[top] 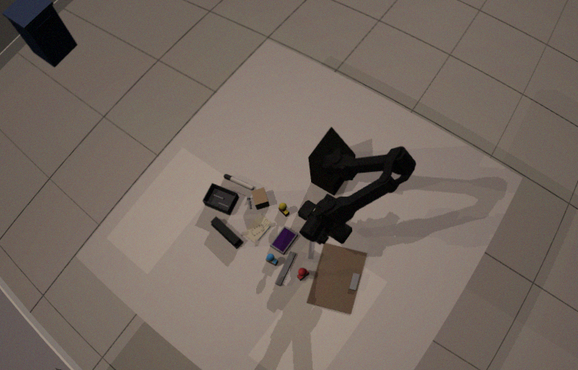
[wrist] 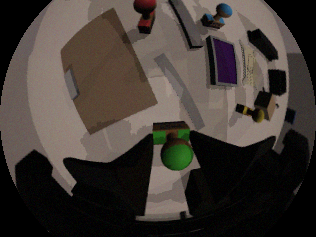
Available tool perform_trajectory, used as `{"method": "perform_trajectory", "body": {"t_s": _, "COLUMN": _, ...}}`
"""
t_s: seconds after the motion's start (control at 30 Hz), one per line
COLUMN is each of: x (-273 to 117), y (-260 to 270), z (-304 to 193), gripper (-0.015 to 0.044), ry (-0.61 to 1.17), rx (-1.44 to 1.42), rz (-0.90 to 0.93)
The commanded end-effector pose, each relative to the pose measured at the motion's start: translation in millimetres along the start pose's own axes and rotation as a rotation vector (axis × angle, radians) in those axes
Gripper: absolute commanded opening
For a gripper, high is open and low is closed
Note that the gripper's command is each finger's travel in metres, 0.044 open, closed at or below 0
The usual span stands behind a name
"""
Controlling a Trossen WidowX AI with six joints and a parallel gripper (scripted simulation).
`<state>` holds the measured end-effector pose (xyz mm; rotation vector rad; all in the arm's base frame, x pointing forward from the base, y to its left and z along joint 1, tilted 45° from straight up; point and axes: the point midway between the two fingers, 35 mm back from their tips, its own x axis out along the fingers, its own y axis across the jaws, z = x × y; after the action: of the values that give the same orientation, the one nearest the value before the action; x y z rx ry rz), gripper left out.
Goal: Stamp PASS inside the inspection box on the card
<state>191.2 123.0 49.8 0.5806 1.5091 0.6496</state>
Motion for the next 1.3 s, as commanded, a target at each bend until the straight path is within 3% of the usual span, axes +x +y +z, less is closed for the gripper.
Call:
{"method": "perform_trajectory", "body": {"t_s": 0.0, "x": -4, "y": 1, "z": 2, "gripper": 0.0000, "ry": -0.005, "rx": -0.006, "rz": 0.004}}
{"method": "perform_trajectory", "body": {"t_s": 1.27, "x": -22, "y": 1, "z": 0, "gripper": 0.0000, "ry": -0.005, "rx": -0.005, "rz": 0.007}}
